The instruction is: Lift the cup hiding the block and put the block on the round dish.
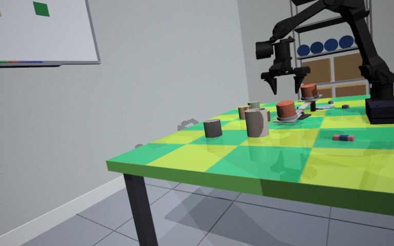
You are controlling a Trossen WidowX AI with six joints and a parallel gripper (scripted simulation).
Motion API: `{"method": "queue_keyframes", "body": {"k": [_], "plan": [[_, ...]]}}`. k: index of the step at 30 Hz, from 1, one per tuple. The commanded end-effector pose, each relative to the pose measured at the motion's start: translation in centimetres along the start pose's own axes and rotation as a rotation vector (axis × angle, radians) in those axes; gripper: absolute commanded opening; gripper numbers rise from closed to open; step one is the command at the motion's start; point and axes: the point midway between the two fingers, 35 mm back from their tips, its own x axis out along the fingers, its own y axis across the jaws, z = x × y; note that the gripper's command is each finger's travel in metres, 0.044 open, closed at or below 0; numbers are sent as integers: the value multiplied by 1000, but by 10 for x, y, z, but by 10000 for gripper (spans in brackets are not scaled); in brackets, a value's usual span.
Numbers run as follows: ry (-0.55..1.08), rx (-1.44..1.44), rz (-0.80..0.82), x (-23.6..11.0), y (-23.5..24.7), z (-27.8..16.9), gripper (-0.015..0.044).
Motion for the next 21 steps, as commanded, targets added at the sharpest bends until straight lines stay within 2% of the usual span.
{"method": "queue_keyframes", "body": {"k": [1, 21], "plan": [[-7, -43, 23, 5, -3, 3, 440], [-7, -43, 23, 29, -3, 4, 440]]}}
